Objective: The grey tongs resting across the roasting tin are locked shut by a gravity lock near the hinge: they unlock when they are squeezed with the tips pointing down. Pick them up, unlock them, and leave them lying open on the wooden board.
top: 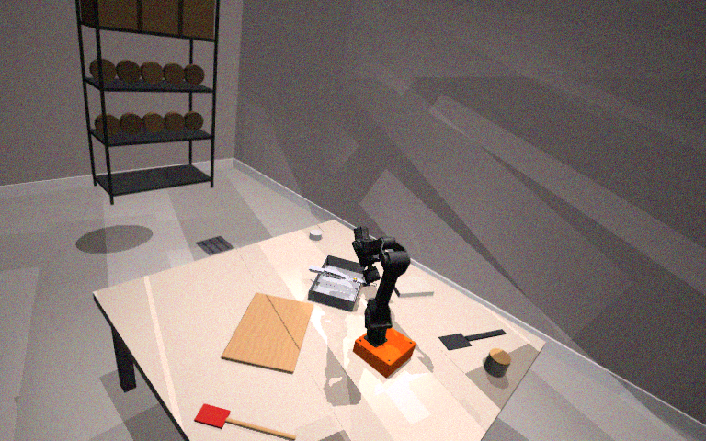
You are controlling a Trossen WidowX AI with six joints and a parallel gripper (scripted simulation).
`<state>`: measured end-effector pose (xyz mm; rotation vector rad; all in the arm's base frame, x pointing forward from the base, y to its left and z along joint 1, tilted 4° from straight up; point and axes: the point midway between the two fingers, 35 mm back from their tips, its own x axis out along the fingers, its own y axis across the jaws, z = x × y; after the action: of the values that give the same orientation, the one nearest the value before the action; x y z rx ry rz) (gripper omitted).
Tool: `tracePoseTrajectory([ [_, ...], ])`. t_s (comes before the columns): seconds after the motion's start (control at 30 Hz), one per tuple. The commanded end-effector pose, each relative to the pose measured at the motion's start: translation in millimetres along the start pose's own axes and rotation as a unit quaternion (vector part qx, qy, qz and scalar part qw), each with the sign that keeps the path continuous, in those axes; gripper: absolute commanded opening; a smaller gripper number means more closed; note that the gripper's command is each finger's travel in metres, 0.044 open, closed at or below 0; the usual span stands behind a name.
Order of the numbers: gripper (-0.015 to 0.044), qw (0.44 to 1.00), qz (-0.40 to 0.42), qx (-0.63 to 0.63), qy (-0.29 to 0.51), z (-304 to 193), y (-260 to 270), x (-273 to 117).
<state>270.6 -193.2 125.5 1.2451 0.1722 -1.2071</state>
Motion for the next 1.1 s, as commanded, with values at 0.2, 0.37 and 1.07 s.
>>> tracePoseTrajectory([
  [0.2,0.0260,0.948,-0.119,0.284,0.085,-82.5,-6.3,-4.3],
  [0.37,0.0260,0.948,-0.119,0.284,0.085,-82.5,-6.3,-4.3],
  [1.07,0.0260,0.948,-0.118,0.284,0.084,-76.6,-2.5,8.9],
])
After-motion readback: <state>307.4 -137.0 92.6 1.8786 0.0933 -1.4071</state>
